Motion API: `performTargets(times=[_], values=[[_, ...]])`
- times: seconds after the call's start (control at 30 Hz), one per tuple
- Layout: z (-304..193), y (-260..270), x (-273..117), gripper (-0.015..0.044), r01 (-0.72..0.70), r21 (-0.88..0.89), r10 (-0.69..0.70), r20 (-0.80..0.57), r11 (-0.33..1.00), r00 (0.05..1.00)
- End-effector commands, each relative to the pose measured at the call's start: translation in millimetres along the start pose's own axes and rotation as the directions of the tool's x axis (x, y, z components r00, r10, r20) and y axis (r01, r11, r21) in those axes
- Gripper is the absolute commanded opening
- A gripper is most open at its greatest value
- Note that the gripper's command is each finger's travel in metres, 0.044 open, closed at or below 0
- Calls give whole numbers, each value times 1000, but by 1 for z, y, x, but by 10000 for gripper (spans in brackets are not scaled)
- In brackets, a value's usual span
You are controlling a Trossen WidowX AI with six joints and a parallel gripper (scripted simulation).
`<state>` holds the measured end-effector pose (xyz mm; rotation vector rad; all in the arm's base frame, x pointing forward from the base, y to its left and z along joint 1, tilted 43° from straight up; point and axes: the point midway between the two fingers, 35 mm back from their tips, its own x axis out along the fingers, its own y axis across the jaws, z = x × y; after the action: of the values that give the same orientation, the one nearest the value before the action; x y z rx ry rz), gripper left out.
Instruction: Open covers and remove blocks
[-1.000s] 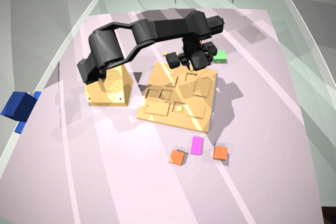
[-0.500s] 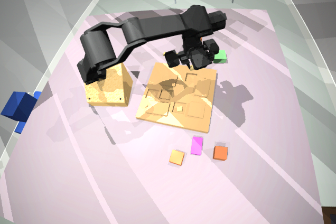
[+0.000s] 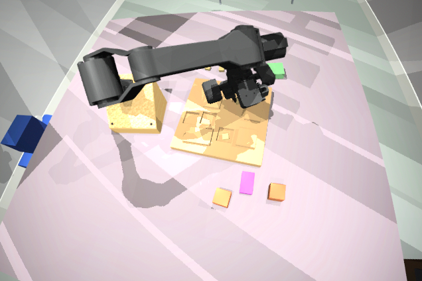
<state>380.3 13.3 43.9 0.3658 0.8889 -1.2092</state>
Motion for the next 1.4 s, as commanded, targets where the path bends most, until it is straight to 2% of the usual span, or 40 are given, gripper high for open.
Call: performTargets(times=[0.0, 1.37], values=[[9, -9, 2, 80, 6, -8, -6, -7, 1000, 1000], [117, -129, -3, 80, 2, -7, -2, -2, 1000, 1000]])
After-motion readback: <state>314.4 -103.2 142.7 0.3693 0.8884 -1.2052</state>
